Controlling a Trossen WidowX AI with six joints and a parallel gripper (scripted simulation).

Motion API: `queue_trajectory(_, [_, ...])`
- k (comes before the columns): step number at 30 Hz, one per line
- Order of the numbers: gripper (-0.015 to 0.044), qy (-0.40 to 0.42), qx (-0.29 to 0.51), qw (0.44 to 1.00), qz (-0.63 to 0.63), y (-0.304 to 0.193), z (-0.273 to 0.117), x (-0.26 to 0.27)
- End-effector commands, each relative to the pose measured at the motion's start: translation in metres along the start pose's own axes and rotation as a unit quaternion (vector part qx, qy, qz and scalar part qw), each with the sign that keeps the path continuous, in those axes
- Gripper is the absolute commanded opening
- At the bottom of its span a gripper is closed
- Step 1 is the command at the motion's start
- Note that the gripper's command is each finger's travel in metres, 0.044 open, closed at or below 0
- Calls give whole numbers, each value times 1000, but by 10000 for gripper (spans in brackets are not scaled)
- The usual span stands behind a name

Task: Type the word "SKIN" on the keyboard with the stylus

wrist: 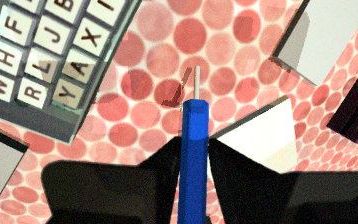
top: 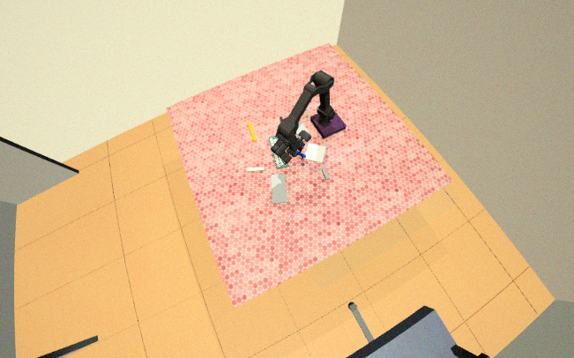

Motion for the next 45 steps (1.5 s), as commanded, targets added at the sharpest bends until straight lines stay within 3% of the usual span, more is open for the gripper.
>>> queue_trajectory(1, [0, 12, 55, 998, 16, 9, -4, -3])
queue_trajectory(27, [0, 185, 308, 926, 112, 76, -46, -15])
queue_trajectory(39, [0, 307, 381, 859, 151, 116, -74, -30])
queue_trajectory(45, [0, 315, 384, 855, 153, 118, -76, -31])
Point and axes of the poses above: the point midway between the two fingers, 35 mm back from their tips, its own z axis out along the fingers, its own x axis across the jaws, y = z × x, the point moved 2 cm from there along -z, back along the fingers, and after that the axes turned 12 degrees about -z, right-handed, at the moved point
